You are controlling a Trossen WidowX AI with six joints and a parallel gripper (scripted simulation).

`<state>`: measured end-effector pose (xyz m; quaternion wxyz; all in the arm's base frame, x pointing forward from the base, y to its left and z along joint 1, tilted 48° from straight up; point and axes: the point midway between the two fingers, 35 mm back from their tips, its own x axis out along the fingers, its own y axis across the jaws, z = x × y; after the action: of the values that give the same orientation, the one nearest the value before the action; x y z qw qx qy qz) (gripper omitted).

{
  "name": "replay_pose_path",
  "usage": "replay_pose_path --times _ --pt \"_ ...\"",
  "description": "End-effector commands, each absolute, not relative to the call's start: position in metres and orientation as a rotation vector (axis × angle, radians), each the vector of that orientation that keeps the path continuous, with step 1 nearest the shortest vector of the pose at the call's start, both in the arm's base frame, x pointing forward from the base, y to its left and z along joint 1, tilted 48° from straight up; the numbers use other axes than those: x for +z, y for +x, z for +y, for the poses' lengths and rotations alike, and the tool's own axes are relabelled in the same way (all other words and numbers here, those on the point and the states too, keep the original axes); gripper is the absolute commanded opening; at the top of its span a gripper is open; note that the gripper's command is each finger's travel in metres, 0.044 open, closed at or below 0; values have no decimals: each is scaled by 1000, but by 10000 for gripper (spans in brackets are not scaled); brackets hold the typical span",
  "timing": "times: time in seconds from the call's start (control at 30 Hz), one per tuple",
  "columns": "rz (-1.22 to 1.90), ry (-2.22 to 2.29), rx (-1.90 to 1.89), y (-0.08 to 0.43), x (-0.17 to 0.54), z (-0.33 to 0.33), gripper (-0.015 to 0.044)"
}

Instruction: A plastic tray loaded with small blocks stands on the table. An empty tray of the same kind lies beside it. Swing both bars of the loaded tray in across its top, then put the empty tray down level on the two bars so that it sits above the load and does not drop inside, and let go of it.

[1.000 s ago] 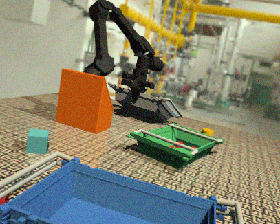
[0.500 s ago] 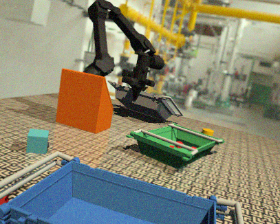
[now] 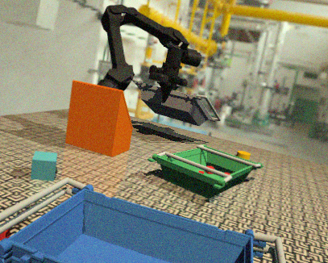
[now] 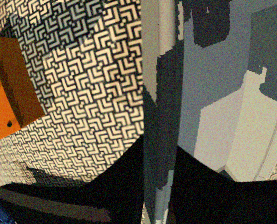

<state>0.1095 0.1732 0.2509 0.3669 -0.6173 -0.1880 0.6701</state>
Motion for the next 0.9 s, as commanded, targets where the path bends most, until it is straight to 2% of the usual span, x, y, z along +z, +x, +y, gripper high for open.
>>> replay_pose_path --times 0.0,0.87 --pt "-518 -1586 1691 107 272 163 0" --pt "-520 -1581 1686 105 281 157 0"
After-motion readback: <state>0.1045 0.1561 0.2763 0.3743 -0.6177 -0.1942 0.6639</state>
